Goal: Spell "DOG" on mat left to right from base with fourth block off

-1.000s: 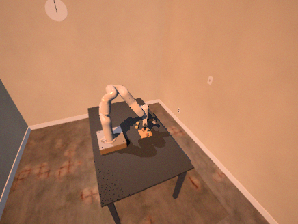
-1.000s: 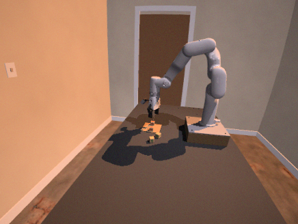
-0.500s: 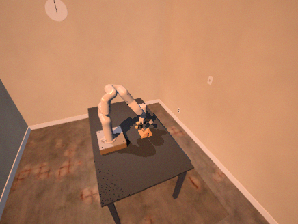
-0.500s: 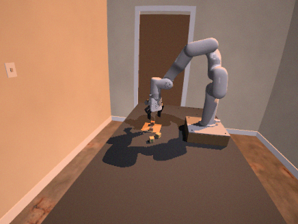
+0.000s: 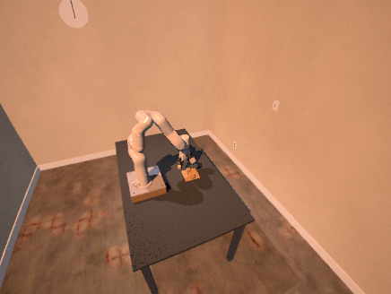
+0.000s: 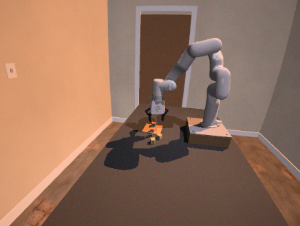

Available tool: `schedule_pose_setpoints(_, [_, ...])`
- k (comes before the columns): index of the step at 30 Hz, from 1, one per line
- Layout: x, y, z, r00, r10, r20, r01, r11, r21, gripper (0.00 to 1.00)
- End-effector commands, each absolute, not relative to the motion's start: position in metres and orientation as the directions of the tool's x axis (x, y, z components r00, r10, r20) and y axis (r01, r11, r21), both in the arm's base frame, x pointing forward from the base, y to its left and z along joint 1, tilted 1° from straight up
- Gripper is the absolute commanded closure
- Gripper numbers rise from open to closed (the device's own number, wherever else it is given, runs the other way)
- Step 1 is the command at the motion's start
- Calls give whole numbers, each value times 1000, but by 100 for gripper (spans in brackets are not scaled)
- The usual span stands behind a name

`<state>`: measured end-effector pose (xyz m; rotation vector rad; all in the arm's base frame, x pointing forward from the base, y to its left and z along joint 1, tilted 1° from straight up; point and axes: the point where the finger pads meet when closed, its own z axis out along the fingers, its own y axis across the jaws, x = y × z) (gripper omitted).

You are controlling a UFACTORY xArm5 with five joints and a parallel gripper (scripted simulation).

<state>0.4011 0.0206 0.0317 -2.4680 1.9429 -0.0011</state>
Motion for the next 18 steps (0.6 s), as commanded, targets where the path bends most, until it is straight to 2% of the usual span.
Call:
schedule_pose_setpoints(1, [401,28,32,150,-989,0,-989,-150,-5,0])
schedule_pose_setpoints(15, [389,61,30,-254,-967,-2,-967,254,-4,0])
schedule_pose_setpoints(18, [388,64,30,-279,-960,-2,-960,279,-4,0])
